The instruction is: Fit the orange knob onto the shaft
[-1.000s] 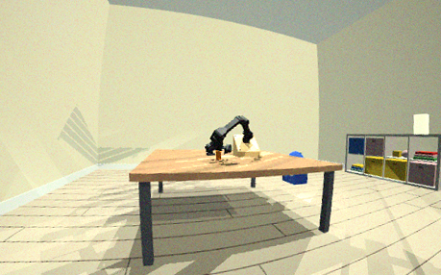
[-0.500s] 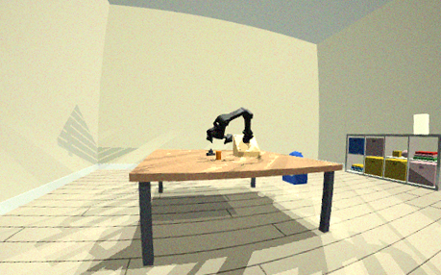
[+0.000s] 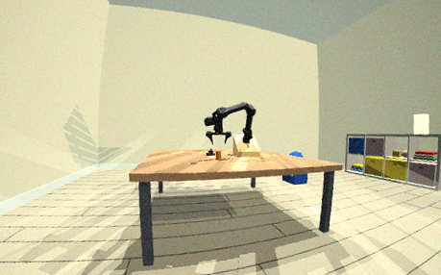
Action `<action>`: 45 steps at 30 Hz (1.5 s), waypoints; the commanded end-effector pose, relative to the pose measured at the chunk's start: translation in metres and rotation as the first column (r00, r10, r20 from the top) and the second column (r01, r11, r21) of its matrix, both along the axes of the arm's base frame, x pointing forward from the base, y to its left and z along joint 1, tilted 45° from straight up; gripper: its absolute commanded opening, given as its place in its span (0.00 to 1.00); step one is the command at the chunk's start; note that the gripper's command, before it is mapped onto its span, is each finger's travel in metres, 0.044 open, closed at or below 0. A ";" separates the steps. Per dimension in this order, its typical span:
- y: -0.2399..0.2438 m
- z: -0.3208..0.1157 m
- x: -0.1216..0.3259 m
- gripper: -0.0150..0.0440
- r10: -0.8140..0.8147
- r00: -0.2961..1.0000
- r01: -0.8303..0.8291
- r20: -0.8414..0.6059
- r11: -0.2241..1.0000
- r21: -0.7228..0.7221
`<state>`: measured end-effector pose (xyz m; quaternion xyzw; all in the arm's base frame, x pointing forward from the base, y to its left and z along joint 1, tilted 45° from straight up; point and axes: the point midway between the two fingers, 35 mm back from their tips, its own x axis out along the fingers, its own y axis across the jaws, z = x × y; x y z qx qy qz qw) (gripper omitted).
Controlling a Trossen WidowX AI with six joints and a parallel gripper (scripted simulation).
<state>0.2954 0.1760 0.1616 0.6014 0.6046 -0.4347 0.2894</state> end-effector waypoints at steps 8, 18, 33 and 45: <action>-0.007 0.017 0.002 1.00 -0.036 0.998 0.018 0.058 0.959 0.282; -0.007 0.017 0.002 1.00 0.258 0.898 -0.356 0.356 0.901 0.247; -0.006 0.017 0.002 1.00 0.592 -0.268 -0.878 0.760 0.174 -0.446; -0.006 0.017 0.002 1.00 0.588 -0.283 -0.875 0.757 0.165 -0.455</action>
